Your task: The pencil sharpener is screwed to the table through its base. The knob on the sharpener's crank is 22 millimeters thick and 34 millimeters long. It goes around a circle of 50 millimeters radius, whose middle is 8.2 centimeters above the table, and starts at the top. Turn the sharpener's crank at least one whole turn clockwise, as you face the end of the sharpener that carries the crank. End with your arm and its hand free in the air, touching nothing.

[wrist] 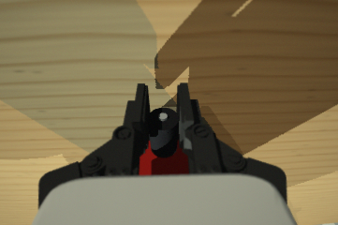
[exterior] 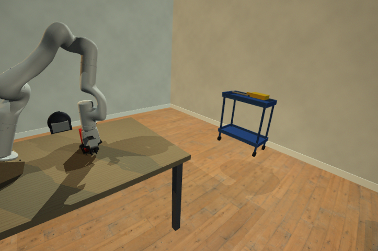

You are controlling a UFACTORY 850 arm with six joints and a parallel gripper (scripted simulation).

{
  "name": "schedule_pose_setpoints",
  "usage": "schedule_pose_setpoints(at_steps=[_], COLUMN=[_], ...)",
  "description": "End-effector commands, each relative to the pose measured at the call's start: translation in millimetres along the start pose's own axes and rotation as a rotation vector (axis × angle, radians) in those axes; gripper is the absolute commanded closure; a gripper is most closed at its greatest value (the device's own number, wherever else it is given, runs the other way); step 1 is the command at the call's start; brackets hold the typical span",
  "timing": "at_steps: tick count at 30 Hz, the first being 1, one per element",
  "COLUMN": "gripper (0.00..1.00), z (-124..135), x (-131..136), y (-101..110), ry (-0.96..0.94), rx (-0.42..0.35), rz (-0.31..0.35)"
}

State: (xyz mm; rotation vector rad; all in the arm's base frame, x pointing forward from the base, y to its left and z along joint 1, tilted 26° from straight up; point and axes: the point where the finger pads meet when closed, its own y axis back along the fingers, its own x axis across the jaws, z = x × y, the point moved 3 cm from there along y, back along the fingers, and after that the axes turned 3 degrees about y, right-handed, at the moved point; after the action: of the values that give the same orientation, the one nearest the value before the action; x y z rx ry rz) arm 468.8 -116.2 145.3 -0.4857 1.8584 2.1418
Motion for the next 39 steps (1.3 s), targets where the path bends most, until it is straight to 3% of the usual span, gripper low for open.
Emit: schedule_pose_setpoints(at_steps=[1, 39], gripper=[1.00, 1.00], z=[0.1, 0.7], x=[4.0, 16.2], y=[0.1, 2.2], ry=[0.001, 0.001], rx=[0.002, 0.002], rz=[-0.005, -0.005])
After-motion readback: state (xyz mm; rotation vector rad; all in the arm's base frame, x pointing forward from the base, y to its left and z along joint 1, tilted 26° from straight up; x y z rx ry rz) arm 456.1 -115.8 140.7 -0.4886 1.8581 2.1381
